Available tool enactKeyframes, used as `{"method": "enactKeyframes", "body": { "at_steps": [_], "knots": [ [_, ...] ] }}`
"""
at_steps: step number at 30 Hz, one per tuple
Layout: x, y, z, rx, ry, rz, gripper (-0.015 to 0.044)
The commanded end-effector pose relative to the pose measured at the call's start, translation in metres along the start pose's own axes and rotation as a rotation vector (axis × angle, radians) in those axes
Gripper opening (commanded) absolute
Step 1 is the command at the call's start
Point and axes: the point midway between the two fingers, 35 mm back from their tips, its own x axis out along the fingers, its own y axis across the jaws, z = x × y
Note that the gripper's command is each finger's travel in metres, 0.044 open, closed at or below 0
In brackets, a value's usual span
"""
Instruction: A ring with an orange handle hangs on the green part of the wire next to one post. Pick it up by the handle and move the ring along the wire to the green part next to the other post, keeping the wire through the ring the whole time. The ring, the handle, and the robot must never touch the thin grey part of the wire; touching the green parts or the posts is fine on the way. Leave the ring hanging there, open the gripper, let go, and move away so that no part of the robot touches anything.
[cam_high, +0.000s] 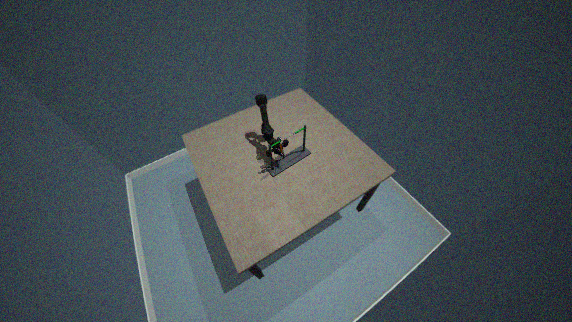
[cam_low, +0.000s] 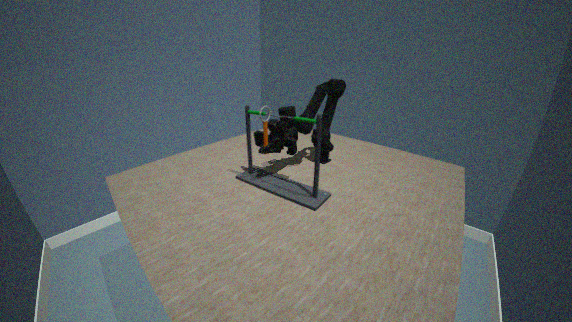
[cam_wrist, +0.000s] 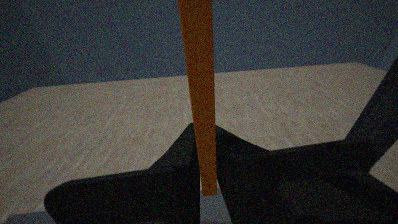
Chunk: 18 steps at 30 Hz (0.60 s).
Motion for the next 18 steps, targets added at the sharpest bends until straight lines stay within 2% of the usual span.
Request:
{"method": "enactKeyframes", "body": {
  "at_steps": [1, 18],
  "knots": [
    [0.0, 0.002, 0.0, 0.003, 0.0, -0.004, -0.015],
    [0.0, 0.018, 0.001, -0.008, 0.002, 0.011, -0.015]
  ]
}}
